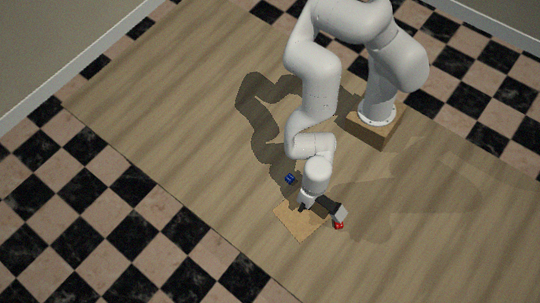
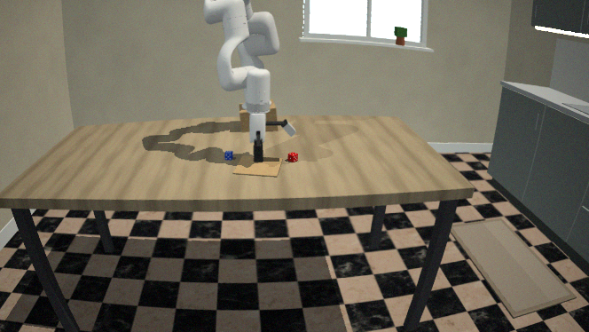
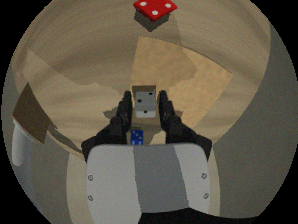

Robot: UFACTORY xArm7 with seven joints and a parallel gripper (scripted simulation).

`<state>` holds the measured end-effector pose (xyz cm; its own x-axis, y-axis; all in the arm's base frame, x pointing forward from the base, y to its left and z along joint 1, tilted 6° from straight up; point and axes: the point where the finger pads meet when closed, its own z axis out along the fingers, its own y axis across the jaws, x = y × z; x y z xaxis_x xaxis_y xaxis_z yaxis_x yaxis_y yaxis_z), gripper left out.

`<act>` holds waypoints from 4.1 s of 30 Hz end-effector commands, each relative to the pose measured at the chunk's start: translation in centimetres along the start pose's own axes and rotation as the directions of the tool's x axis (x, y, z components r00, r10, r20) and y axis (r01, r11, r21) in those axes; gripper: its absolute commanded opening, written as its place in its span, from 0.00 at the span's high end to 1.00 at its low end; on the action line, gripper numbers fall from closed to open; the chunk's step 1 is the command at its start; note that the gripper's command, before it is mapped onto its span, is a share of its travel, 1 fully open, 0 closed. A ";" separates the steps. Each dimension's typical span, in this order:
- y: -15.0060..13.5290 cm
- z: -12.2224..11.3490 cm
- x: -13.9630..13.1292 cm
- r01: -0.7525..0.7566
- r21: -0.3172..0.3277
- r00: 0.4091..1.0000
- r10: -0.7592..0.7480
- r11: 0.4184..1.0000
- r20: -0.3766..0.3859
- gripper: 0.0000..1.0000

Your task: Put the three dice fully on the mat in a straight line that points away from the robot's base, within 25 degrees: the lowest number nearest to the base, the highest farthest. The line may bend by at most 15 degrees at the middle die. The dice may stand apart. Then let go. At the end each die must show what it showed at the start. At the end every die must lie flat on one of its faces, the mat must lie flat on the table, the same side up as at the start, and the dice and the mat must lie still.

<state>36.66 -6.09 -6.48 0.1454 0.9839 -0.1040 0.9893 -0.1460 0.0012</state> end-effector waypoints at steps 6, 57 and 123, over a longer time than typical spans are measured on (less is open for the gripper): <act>0.1 -0.5 0.0 0.000 -0.003 1.000 0.000 1.000 0.000 0.58; 0.1 -9.1 0.0 0.003 -0.003 1.000 -0.003 1.000 0.000 0.00; 0.7 -7.7 11.5 0.743 0.002 -0.670 -0.743 -0.670 0.002 0.00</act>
<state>38.83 5.49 -0.11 -0.8797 -0.4713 0.0637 -0.4754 0.8748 -0.0932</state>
